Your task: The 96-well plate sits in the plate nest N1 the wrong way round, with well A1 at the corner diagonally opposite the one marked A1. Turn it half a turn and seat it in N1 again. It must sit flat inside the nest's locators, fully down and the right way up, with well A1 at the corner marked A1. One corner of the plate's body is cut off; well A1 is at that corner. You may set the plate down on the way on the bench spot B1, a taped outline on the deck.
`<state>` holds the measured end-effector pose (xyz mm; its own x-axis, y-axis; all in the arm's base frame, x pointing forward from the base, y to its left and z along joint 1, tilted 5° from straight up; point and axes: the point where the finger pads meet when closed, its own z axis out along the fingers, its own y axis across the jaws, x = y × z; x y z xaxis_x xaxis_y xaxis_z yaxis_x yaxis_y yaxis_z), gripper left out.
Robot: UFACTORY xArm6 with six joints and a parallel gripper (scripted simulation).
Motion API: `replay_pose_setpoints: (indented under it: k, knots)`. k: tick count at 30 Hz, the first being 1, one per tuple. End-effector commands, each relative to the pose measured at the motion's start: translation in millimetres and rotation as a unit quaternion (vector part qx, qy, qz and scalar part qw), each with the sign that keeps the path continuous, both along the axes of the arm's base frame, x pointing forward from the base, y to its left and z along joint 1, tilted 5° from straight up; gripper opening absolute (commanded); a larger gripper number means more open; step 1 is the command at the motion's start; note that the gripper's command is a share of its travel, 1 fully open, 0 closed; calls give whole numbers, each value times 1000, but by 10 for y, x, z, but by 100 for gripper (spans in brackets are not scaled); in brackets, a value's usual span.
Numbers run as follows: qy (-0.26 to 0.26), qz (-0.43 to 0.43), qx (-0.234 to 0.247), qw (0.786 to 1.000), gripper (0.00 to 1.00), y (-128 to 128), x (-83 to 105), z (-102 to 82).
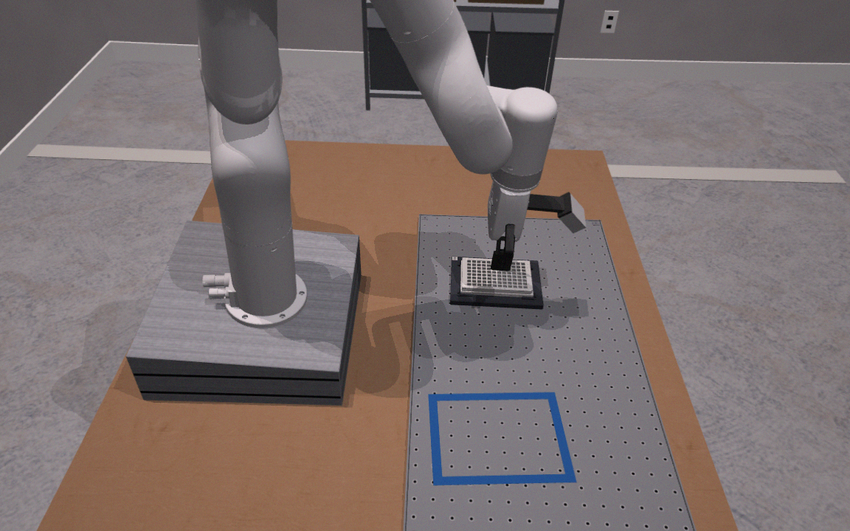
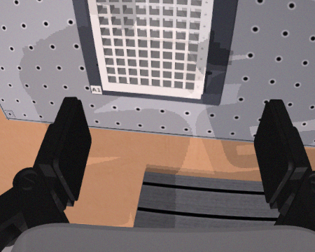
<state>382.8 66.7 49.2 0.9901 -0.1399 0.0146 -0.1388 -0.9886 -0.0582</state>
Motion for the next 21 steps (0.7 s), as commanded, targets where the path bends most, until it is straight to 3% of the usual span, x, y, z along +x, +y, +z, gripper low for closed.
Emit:
replay_pose_setpoints:
  k: [1, 3, 21]
  knots:
    - [-9, -9, -46, 999, 100, 163, 70, -22]
    - [-19, -10, -58, 998, 100, 260, 96, -31]
    - [-19, -10, -58, 998, 100, 259, 100, -81]
